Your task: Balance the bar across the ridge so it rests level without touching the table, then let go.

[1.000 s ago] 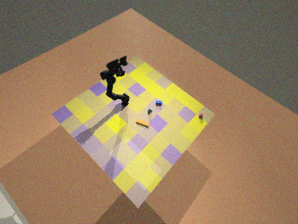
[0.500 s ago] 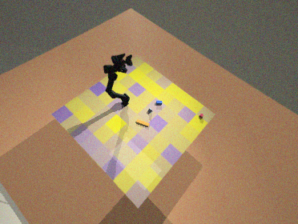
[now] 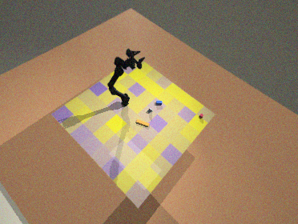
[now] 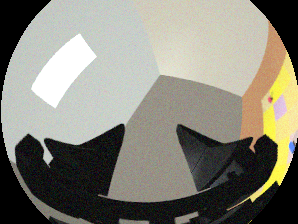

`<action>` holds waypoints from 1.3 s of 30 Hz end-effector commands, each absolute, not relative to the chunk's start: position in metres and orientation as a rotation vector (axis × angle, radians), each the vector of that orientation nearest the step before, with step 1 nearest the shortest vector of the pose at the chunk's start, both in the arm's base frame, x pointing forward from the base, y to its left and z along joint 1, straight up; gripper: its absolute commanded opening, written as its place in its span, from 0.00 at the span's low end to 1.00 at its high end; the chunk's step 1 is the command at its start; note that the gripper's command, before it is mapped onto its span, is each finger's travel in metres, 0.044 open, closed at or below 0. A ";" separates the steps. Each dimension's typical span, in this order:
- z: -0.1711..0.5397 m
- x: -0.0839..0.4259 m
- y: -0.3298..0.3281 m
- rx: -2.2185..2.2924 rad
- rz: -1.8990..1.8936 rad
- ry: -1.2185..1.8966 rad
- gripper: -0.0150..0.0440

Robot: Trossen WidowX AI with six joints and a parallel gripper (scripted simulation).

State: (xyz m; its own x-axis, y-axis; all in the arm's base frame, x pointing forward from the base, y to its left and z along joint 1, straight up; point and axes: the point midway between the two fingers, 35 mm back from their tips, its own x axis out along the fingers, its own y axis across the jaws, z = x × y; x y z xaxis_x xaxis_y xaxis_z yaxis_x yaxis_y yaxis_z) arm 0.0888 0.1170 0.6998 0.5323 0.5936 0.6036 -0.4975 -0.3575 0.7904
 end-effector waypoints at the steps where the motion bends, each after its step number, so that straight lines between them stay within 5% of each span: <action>1: 0.683 0.104 0.144 1.441 1.064 0.083 0.79; 20: 0.597 0.194 0.206 0.988 0.752 0.123 0.79; 39: 0.496 0.291 0.194 0.635 0.413 0.234 0.79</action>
